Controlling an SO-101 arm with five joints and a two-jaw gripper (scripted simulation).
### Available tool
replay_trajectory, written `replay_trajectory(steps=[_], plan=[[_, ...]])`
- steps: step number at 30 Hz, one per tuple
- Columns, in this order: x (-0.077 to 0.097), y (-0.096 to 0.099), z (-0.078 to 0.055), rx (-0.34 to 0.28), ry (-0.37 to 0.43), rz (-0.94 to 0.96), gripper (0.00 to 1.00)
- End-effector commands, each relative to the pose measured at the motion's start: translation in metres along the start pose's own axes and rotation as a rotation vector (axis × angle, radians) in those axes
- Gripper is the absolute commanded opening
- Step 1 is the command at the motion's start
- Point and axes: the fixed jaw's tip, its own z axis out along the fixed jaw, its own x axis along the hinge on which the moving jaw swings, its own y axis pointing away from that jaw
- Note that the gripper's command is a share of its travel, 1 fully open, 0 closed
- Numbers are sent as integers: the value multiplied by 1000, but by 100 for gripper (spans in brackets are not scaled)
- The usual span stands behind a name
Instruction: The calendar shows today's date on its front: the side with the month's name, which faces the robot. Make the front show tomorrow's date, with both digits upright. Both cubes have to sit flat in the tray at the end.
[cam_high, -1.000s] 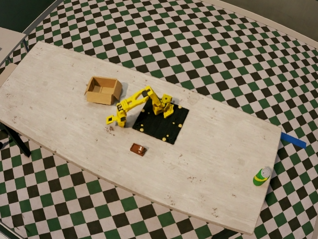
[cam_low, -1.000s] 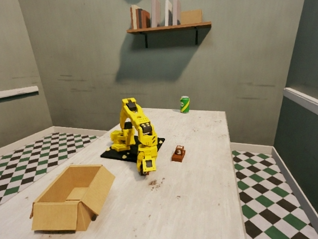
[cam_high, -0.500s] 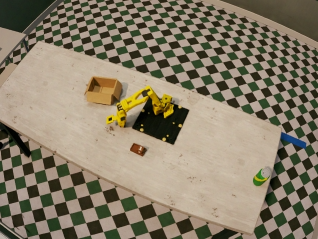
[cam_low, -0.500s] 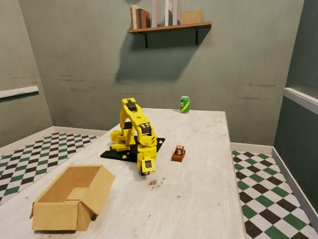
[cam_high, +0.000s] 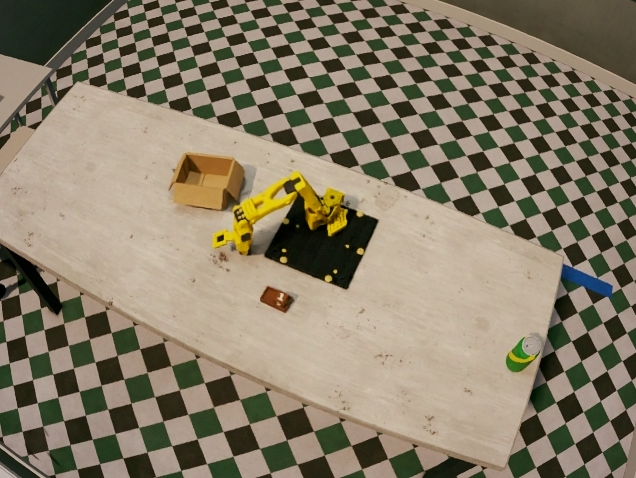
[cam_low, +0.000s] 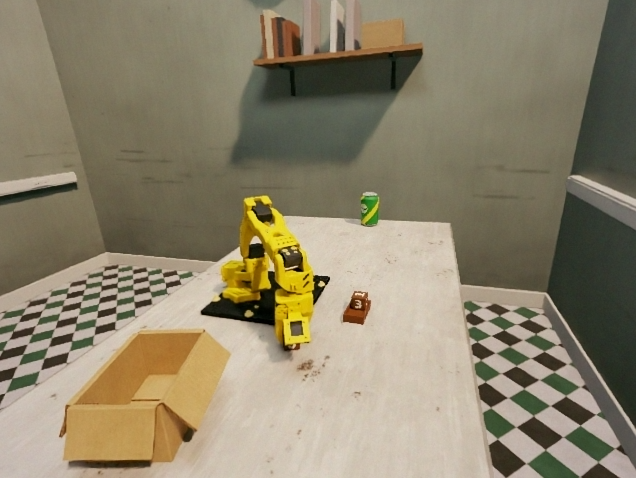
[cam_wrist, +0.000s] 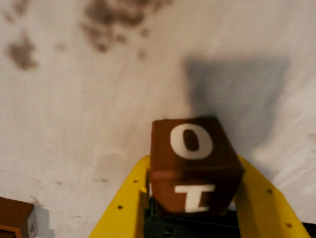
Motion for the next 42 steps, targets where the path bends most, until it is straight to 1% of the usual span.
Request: replay_trajectory(steps=[1, 3, 9, 13, 25, 29, 35, 37, 42], plan=[[0, -2, -1, -3, -4, 0, 10], [0, -2, -1, -3, -4, 0, 10], [0, -2, -1, -3, -4, 0, 3], [0, -2, -1, -3, -4, 0, 1], [0, -1, -2, -3, -4, 0, 0], [-1, -1, -9, -3, -4, 0, 0], [-1, 0, -25, -3, -4, 0, 0], [-1, 0, -25, -3, -4, 0, 0], [-1, 1, -40, -3, -4, 0, 0]])
